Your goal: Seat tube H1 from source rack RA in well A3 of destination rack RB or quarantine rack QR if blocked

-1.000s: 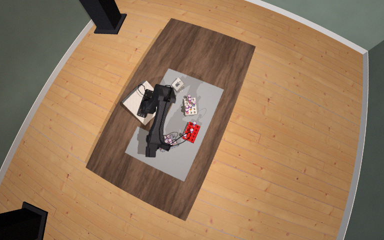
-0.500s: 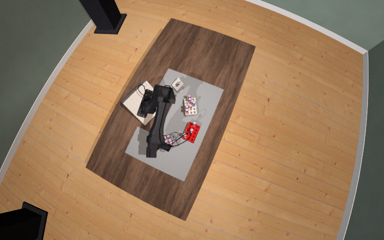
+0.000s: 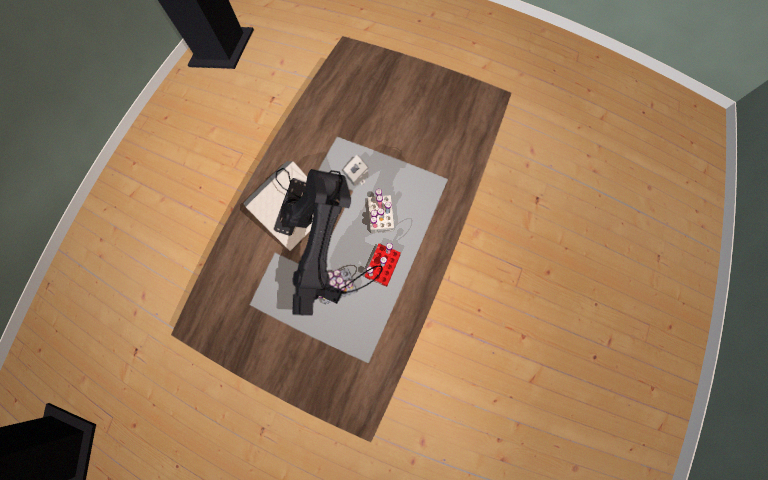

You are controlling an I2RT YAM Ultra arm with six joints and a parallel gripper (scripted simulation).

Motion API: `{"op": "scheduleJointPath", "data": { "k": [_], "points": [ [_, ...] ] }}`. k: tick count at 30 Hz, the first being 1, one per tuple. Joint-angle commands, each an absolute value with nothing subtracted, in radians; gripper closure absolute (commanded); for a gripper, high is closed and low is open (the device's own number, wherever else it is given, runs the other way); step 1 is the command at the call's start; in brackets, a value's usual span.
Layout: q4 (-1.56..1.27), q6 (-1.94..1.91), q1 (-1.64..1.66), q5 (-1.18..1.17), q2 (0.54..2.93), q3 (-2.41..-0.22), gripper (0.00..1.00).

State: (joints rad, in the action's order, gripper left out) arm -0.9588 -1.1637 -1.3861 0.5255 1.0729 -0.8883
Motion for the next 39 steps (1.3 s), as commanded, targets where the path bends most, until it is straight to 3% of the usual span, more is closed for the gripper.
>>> {"op": "scheduleJointPath", "data": {
  "k": [1, 9, 10, 21, 22, 39],
  "points": [
    [-0.924, -1.150, -1.382, 0.519, 1.081, -0.891, 1.00],
    [-0.936, -1.157, -1.386, 0.524, 1.071, -0.892, 1.00],
    [-0.936, -1.157, -1.386, 0.524, 1.071, -0.892, 0.76],
    [-0.936, -1.157, -1.386, 0.524, 1.071, -0.892, 0.76],
    [-0.936, -1.157, -1.386, 0.524, 1.071, -0.892, 0.70],
    [-0.936, -1.157, -1.386, 0.524, 1.071, -0.892, 0.70]
  ]
}}
